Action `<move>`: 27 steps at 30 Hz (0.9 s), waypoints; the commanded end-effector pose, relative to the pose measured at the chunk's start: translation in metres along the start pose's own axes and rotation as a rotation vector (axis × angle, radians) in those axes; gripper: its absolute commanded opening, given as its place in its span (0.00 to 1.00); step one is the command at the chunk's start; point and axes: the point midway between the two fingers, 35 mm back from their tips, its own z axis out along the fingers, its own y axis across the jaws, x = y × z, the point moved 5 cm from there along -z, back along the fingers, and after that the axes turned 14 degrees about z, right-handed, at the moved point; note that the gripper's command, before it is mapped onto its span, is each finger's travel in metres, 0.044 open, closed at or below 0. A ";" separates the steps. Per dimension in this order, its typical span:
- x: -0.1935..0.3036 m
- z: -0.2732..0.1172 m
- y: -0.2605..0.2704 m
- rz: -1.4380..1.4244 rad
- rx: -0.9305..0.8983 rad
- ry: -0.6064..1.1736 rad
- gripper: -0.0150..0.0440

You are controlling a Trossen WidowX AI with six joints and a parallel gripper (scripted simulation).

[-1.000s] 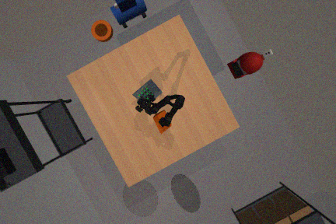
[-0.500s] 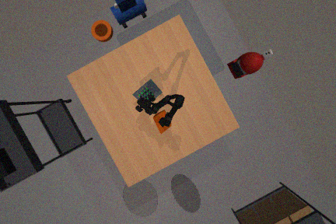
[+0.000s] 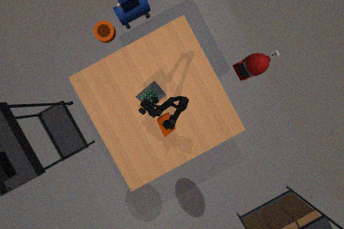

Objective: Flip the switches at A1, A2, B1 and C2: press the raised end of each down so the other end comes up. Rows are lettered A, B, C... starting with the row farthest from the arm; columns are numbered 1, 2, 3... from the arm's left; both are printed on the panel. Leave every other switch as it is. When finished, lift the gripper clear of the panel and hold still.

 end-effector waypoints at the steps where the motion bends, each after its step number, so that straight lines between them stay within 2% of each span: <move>1: 0.000 0.001 0.000 -0.004 -0.003 0.001 0.25; 4: -0.001 -0.005 0.002 0.000 -0.003 0.004 0.25; 11: -0.004 -0.063 0.002 -0.003 -0.001 0.028 0.25; 20: -0.004 -0.065 0.001 -0.004 0.000 0.028 0.25; 27: 0.026 -0.065 -0.037 -0.006 0.002 0.029 0.25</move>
